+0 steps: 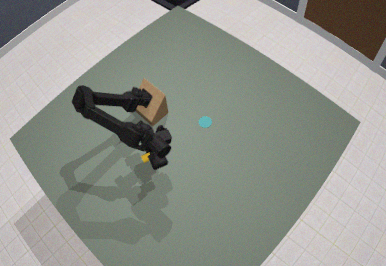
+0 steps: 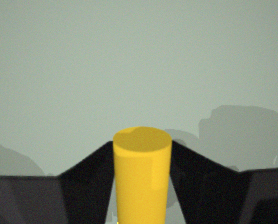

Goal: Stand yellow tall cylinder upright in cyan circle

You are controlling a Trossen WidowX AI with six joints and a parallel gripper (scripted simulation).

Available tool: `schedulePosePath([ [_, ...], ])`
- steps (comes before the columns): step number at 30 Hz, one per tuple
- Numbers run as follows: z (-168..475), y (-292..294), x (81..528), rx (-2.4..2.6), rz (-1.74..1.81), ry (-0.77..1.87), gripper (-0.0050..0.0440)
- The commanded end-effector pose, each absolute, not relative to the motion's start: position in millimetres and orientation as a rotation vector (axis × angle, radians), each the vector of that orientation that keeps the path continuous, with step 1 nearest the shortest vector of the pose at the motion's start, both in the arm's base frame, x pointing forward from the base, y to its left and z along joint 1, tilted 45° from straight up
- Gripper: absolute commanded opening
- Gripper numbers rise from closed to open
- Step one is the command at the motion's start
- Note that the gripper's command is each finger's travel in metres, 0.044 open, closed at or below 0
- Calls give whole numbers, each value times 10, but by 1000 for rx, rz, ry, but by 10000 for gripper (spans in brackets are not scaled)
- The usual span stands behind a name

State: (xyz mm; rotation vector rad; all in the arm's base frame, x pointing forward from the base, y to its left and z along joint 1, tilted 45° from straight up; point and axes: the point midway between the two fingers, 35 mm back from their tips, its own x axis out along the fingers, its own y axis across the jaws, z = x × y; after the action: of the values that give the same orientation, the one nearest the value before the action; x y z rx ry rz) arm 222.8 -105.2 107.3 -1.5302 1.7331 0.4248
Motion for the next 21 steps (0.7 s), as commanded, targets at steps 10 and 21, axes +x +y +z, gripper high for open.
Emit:
schedulePosePath([
  [10, 1394, -768, 2237, -1525, 410, 1723, 105],
  [21, 1610, -587, 2179, -1531, 405, 1730, 105],
])
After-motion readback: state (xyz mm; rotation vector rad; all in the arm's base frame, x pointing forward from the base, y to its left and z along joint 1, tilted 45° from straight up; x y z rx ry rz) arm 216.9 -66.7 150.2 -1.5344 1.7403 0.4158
